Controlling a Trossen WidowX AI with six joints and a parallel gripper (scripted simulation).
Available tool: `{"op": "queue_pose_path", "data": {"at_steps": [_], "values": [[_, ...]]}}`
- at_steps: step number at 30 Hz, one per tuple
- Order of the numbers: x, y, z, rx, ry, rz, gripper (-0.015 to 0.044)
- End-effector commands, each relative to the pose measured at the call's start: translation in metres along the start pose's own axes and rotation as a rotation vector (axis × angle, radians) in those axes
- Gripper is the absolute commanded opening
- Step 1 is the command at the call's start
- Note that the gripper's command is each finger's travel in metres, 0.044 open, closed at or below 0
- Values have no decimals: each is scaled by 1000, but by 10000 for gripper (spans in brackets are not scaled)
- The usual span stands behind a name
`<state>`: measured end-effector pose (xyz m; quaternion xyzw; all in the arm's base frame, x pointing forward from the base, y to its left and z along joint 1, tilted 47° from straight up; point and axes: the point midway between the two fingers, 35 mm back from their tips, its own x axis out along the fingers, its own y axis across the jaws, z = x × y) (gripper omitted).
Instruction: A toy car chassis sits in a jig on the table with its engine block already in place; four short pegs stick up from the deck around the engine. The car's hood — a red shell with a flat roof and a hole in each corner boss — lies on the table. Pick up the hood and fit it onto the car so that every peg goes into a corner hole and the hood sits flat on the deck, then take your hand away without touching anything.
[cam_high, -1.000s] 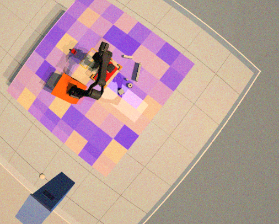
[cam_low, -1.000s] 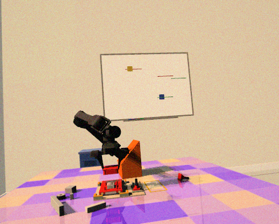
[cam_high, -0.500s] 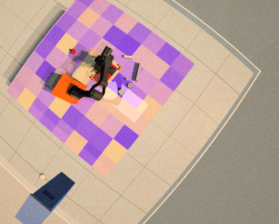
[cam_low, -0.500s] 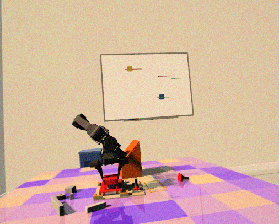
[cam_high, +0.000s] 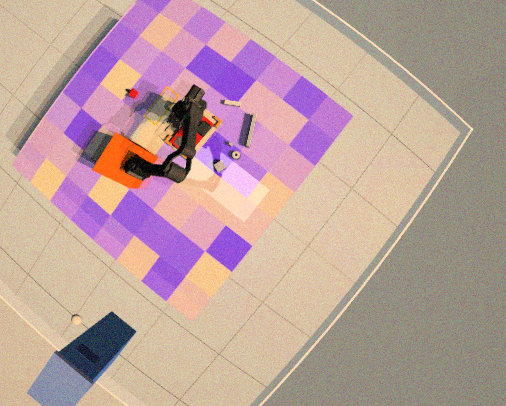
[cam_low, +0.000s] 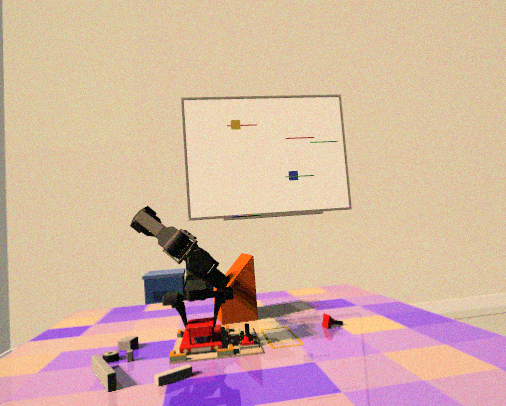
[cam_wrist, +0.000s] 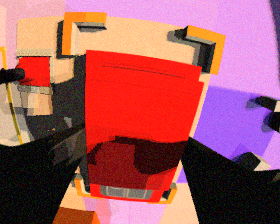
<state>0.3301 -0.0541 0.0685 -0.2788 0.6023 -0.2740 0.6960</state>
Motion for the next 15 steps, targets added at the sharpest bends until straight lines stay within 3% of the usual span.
{"op": "queue_pose_path", "data": {"at_steps": [1,15], "values": [[2,0,0,-3,0,-3,0],[7,0,0,-3,-1,-3,0]]}}
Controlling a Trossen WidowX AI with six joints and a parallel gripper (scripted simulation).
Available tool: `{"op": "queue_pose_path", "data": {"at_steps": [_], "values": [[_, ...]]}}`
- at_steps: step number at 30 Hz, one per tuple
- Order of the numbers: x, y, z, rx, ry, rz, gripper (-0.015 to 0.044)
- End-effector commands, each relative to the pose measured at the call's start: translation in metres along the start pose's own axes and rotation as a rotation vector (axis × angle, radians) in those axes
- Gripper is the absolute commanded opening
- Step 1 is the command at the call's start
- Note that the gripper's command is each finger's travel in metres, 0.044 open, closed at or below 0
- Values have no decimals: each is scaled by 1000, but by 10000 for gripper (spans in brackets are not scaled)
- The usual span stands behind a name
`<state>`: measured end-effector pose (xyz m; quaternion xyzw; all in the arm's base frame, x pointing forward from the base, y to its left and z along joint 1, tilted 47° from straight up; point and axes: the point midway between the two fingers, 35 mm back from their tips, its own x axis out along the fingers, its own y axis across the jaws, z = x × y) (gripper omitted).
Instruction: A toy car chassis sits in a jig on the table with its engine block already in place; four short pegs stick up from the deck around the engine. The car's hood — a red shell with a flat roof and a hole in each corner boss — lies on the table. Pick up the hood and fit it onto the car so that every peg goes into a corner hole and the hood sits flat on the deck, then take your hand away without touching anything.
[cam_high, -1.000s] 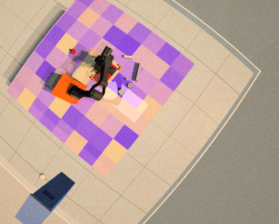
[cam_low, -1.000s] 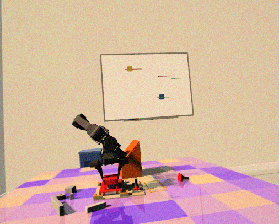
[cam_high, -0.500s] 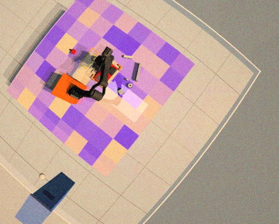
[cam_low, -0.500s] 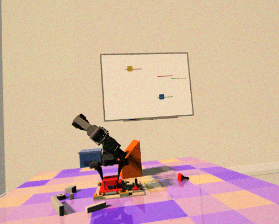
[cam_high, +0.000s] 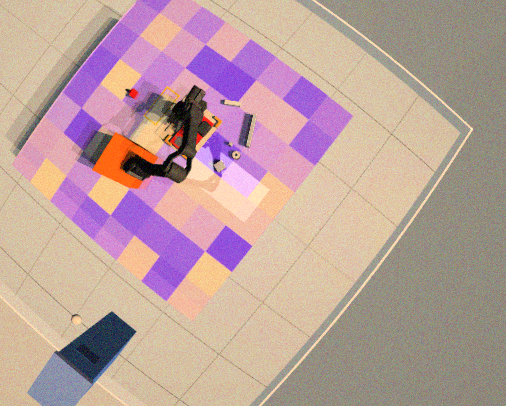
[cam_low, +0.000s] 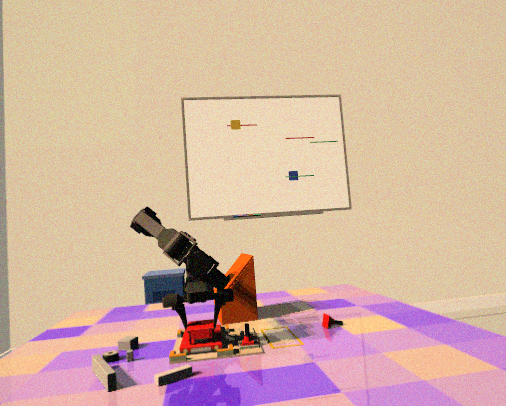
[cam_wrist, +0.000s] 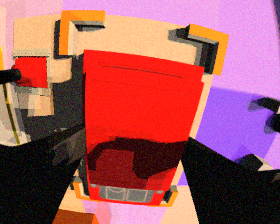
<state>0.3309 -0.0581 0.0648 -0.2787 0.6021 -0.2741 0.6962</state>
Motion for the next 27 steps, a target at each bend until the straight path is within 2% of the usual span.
{"op": "queue_pose_path", "data": {"at_steps": [1,27], "values": [[2,0,0,-3,0,-3,0],[-4,0,0,-3,0,-2,0]]}}
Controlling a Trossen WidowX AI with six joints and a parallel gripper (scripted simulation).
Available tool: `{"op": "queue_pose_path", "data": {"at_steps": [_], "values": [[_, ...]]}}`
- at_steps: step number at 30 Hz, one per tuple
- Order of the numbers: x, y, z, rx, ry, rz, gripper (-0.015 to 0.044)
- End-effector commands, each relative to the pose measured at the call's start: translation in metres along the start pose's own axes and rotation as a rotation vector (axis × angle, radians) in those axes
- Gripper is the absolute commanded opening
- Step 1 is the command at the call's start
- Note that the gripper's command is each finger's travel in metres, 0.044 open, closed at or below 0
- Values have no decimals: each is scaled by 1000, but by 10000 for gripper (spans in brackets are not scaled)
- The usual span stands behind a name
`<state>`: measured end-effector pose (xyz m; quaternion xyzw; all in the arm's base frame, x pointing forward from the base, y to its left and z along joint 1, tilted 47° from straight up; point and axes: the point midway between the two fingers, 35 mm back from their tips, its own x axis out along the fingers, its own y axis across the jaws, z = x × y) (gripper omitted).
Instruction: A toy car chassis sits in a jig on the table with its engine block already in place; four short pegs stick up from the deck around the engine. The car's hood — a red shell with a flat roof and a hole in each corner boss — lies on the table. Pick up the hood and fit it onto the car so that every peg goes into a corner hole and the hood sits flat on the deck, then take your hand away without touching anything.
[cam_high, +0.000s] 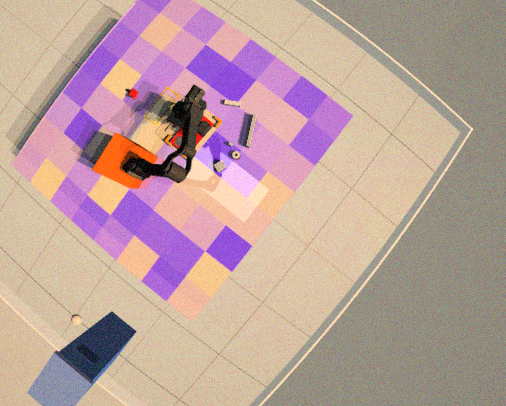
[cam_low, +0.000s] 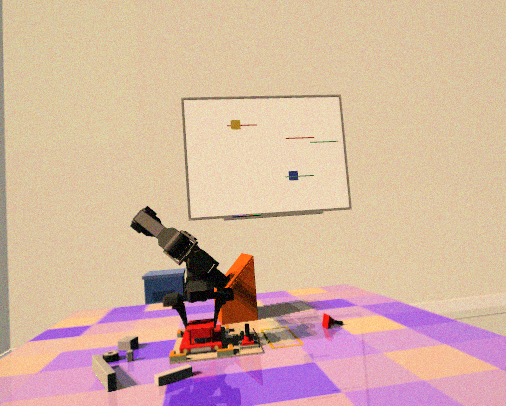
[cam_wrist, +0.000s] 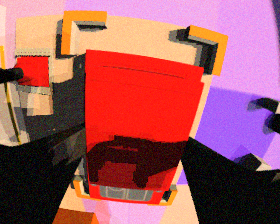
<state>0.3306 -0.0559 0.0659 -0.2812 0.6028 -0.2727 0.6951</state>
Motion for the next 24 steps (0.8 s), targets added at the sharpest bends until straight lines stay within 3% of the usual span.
{"op": "queue_pose_path", "data": {"at_steps": [1,24], "values": [[-1,0,0,3,-1,0,0],[4,-1,-1,1,-3,-2,0]]}}
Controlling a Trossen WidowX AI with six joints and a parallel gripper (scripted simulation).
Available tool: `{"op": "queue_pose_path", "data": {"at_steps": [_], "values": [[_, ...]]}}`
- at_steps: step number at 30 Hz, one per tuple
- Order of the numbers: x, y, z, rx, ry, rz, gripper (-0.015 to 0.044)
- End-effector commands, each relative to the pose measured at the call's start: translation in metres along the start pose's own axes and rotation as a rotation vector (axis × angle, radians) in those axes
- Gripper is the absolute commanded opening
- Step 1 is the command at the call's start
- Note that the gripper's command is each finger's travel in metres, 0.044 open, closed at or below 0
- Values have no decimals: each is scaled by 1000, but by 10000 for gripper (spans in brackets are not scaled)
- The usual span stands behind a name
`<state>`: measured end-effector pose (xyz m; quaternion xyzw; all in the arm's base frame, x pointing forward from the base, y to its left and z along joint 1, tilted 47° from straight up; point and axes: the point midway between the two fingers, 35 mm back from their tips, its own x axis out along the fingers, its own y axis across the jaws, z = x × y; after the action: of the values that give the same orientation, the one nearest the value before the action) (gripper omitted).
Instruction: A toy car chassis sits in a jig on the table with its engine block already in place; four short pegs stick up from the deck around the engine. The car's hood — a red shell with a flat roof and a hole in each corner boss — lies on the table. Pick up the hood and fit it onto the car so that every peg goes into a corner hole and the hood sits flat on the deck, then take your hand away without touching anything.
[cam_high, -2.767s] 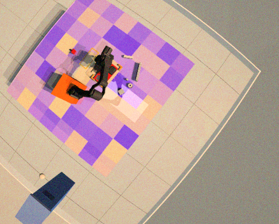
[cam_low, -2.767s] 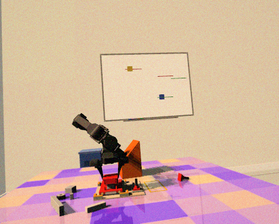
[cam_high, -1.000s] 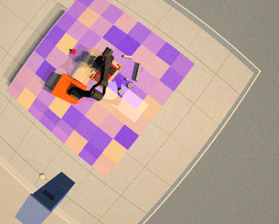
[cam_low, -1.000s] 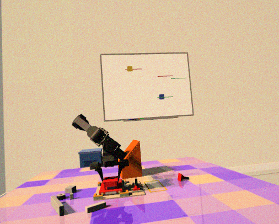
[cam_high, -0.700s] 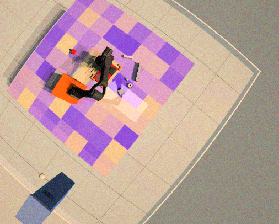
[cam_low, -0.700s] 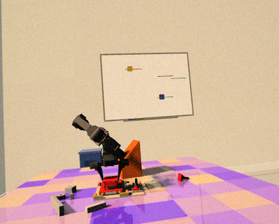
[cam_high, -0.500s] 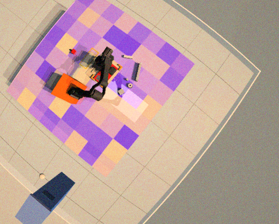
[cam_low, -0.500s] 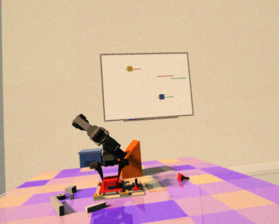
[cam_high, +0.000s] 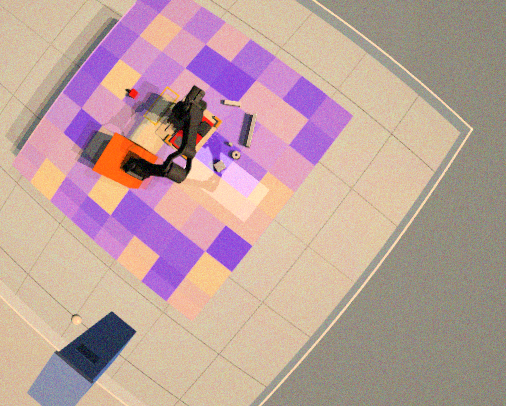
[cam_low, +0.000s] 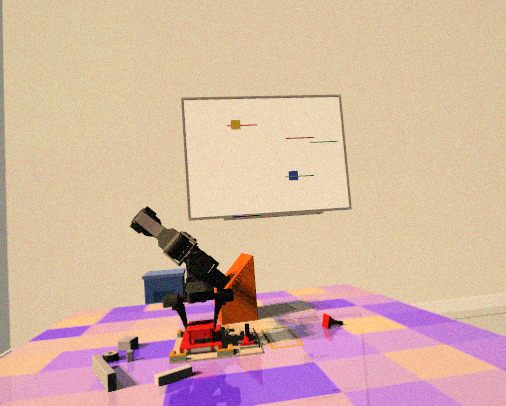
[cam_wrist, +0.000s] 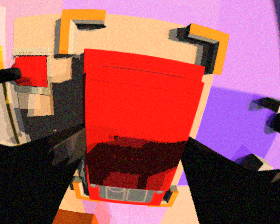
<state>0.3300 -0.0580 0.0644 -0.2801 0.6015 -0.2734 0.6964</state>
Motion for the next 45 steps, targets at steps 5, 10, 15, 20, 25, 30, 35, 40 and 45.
{"op": "queue_pose_path", "data": {"at_steps": [5,10,15,20,25,30,35,40,45], "values": [[3,0,0,-2,-1,-3,0],[5,0,0,-2,-1,-3,0],[7,0,0,-2,-1,-3,0],[9,0,0,-2,-1,-3,0],[10,0,0,-2,-1,-3,0],[10,0,0,-1,-1,-2,0],[10,0,0,1,-1,-1,53],[10,0,0,1,-1,-1,184],[10,0,0,1,-1,-1,315]]}}
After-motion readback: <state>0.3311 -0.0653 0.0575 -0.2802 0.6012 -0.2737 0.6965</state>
